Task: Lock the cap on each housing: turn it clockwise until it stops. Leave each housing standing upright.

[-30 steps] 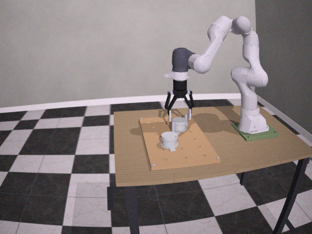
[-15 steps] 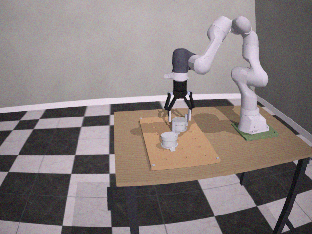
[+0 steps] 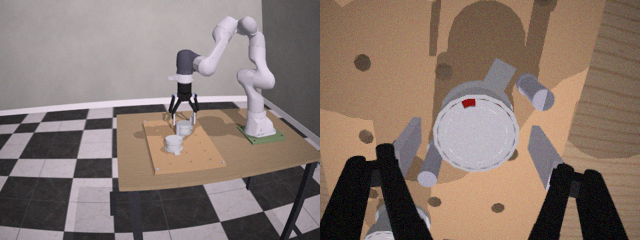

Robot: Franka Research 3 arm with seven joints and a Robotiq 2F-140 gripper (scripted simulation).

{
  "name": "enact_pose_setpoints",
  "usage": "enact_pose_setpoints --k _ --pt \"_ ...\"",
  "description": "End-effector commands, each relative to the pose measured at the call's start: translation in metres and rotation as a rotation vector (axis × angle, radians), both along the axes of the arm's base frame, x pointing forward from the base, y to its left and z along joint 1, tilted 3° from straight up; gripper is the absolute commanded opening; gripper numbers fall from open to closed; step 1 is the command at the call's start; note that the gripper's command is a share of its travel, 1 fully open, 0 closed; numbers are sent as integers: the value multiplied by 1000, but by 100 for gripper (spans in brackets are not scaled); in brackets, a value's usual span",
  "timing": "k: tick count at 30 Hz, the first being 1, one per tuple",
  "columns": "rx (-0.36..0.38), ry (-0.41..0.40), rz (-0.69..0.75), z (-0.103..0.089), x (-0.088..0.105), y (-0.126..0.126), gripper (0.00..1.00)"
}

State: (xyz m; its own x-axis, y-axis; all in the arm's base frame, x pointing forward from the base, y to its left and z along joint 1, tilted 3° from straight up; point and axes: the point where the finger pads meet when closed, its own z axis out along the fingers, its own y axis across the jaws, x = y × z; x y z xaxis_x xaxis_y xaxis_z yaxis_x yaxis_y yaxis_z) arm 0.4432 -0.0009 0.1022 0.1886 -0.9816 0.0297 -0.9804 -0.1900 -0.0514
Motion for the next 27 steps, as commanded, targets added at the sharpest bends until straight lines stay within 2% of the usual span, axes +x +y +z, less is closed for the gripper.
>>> enact_pose_setpoints --k 1,24,25,27 --pt "1 1 3 -1 0 0 78" --pt "1 1 3 -1 0 0 78" --pt "1 1 3 -1 0 0 10" --pt "1 1 3 -1 0 0 10"
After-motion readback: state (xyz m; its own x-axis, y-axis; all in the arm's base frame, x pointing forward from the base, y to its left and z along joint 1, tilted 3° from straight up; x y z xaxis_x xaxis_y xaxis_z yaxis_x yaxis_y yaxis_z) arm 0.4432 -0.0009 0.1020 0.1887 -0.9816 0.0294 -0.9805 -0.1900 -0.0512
